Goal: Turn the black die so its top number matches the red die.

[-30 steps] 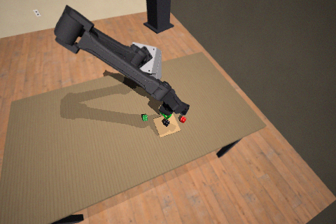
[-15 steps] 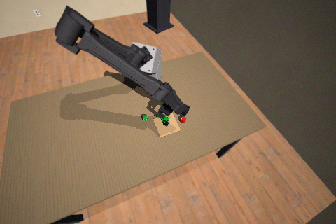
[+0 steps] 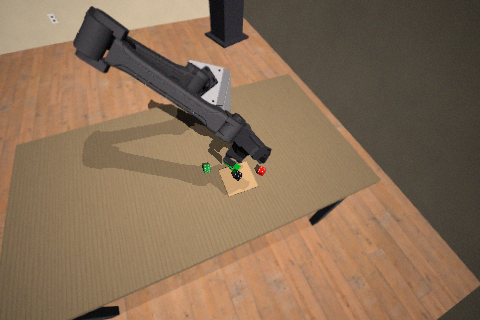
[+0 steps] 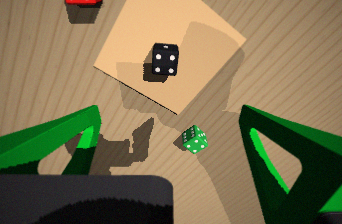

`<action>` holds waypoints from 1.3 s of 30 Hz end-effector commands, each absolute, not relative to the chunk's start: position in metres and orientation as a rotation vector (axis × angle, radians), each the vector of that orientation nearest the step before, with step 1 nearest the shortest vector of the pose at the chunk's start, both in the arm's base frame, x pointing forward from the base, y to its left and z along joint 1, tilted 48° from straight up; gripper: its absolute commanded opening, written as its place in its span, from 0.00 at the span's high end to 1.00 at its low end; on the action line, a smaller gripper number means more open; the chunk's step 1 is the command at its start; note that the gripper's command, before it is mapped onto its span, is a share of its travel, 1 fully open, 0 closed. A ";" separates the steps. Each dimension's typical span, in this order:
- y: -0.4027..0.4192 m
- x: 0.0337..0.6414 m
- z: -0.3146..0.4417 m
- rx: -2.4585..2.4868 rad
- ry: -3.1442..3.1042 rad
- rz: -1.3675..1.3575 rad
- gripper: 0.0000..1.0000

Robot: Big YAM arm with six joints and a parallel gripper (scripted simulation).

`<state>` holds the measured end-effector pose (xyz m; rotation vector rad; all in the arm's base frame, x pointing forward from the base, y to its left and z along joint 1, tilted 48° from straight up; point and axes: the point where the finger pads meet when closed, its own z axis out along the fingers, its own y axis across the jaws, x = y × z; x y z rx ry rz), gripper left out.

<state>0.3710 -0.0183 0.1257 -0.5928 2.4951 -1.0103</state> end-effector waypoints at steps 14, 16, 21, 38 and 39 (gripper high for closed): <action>0.021 0.358 0.172 -0.571 2.467 -0.982 0.00; 0.021 0.358 0.174 -0.568 2.464 -0.979 0.00; 0.021 0.358 0.174 -0.563 2.462 -0.977 0.00; 0.021 0.358 0.174 -0.568 2.462 -0.978 0.00; 0.021 0.358 0.174 -0.568 2.462 -0.978 0.00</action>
